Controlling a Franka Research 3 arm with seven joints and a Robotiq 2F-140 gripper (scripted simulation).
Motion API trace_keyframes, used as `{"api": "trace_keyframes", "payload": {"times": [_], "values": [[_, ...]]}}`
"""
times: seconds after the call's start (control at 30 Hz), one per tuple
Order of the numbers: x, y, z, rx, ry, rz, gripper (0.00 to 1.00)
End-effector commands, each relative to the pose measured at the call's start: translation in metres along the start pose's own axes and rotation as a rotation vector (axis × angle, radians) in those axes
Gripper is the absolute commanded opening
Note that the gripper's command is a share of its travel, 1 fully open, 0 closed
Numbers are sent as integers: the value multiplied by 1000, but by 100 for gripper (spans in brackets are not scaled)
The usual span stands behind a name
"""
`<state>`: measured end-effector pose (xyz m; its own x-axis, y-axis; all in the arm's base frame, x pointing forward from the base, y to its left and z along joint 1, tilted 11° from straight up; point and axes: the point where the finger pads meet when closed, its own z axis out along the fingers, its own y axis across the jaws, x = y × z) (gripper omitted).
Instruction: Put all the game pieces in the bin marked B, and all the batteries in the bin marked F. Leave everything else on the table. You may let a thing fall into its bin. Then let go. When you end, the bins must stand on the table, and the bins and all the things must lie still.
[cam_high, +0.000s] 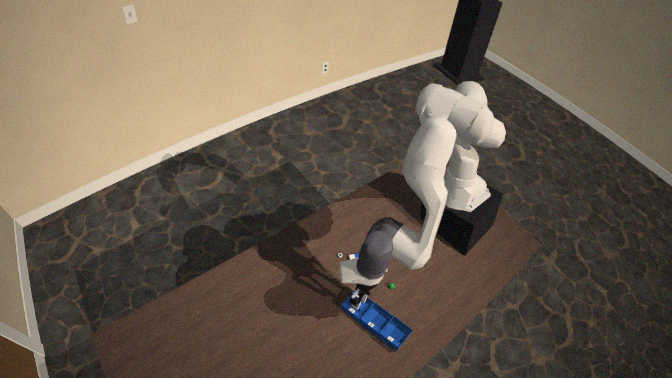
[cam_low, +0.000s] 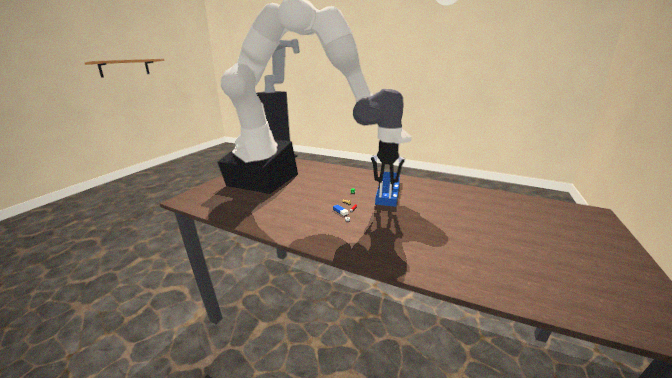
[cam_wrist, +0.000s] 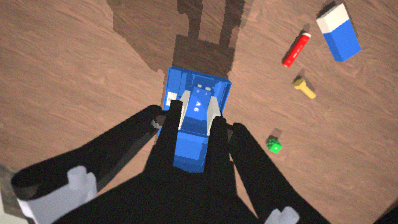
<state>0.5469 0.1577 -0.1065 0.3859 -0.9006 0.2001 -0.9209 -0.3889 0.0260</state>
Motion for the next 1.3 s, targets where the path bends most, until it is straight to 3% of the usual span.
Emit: {"api": "trace_keyframes", "payload": {"times": [0.0, 1.27], "values": [[-2, -1, 0, 2, -3, 4, 20], [-2, -1, -35, 2, -3, 4, 20]]}}
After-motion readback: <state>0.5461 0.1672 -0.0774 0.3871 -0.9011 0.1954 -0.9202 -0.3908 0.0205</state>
